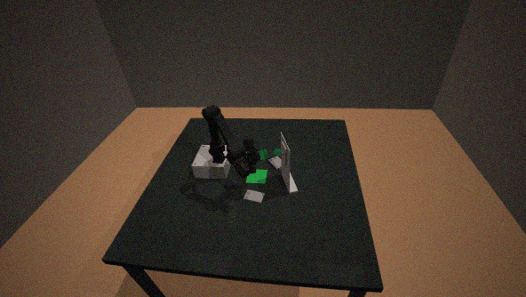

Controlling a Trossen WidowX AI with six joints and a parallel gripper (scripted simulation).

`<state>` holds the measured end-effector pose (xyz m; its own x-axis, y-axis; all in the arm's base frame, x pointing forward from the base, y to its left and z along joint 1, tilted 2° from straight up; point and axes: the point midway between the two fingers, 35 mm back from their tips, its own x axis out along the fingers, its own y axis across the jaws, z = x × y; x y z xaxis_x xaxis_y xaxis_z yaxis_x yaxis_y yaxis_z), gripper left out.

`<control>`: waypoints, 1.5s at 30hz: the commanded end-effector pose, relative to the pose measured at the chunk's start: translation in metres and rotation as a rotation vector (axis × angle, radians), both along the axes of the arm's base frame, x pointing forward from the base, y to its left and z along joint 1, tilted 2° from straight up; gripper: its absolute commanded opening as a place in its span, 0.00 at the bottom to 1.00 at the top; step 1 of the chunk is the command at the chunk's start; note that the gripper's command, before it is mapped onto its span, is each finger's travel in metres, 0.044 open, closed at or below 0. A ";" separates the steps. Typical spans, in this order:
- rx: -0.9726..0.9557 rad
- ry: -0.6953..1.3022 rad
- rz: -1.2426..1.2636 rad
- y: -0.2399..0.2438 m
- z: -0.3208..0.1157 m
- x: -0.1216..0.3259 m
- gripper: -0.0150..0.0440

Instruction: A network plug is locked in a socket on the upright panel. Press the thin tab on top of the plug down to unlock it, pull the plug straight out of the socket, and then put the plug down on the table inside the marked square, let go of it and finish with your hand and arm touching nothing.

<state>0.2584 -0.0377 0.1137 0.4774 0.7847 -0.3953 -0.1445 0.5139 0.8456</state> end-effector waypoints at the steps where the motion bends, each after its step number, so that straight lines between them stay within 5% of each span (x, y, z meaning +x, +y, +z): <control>1: 0.113 0.013 -0.063 -0.011 0.005 0.001 0.52; 17: 0.491 0.009 -0.379 -0.065 0.024 0.011 0.52; 45: 0.458 0.059 -0.359 -0.059 -0.021 0.027 0.52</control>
<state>0.2846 -0.0993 0.0966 0.7367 0.6715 -0.0790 0.0131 0.1027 0.9946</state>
